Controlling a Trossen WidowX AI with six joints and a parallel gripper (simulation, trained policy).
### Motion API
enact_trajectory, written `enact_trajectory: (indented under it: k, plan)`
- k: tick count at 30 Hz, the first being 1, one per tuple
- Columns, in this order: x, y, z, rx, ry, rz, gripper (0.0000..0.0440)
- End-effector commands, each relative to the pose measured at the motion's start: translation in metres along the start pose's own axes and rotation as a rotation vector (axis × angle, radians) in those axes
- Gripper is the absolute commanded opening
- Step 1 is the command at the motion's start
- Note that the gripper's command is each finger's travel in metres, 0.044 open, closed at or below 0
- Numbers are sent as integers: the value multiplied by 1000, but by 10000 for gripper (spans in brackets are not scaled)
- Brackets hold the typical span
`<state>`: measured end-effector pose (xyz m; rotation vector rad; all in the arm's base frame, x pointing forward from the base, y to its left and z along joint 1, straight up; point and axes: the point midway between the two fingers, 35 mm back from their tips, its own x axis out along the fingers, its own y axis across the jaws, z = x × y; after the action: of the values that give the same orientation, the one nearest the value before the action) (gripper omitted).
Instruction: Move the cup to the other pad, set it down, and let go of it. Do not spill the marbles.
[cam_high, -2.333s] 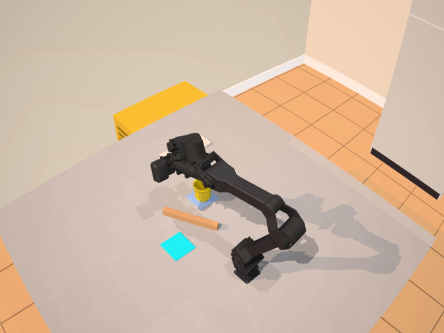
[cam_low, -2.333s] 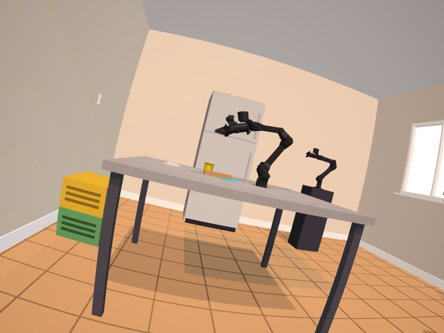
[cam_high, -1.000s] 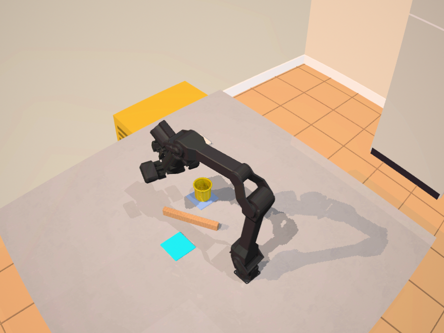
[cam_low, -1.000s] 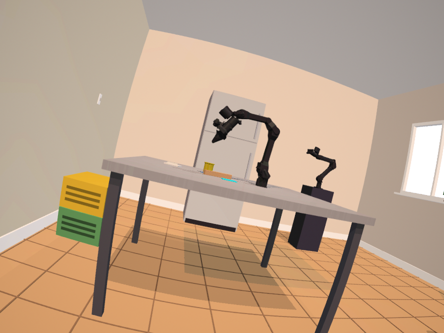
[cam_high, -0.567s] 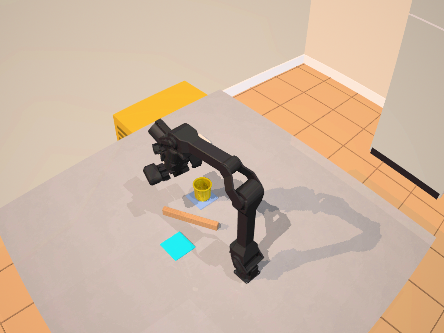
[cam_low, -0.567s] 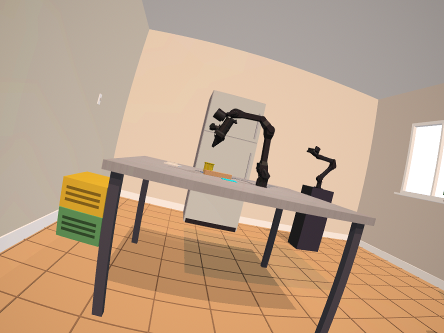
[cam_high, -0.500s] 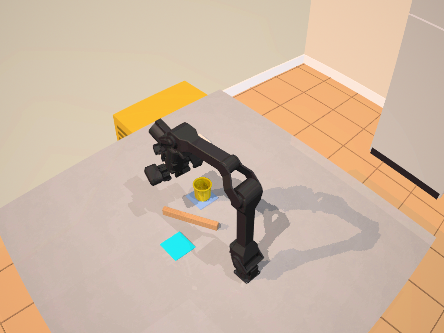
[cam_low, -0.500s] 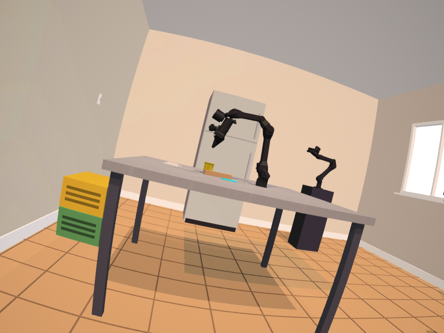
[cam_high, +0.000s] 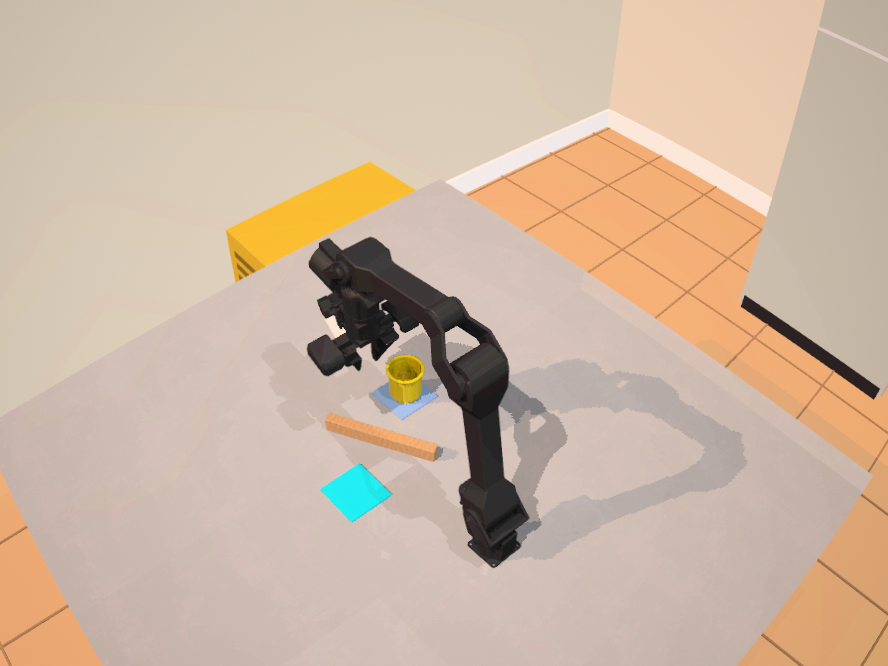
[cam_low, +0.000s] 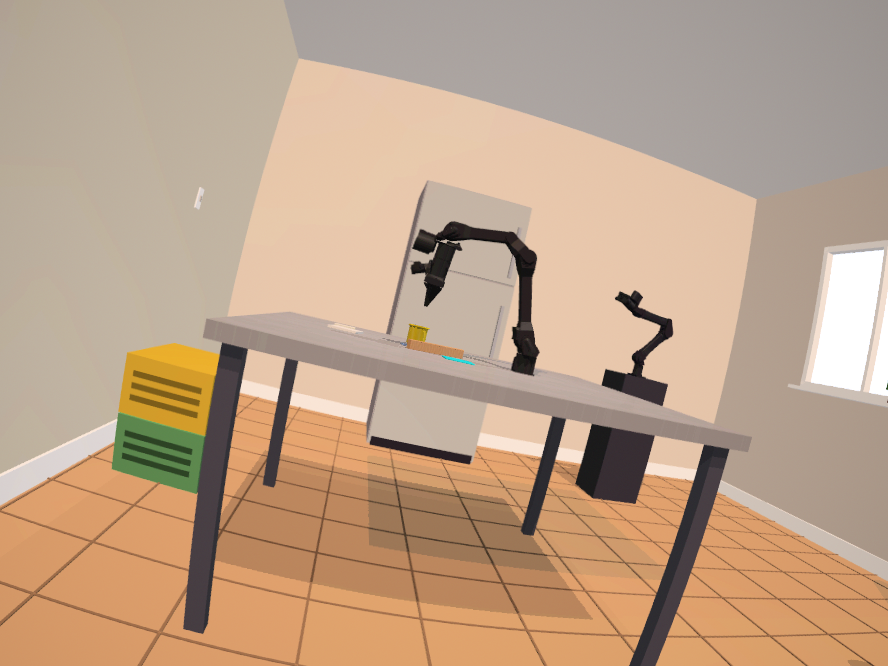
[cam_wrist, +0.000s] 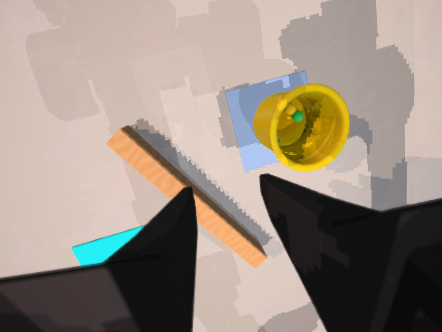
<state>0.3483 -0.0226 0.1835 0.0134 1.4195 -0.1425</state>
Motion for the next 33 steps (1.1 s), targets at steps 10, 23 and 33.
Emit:
enact_trajectory:
  k: [10,23,33]
  plan:
    - [32,-28,-3,-52,112,-28,178]
    - [73,-45,-9,-103,181,-25,207]
    - [110,-48,-17,-180,224,-1,215]
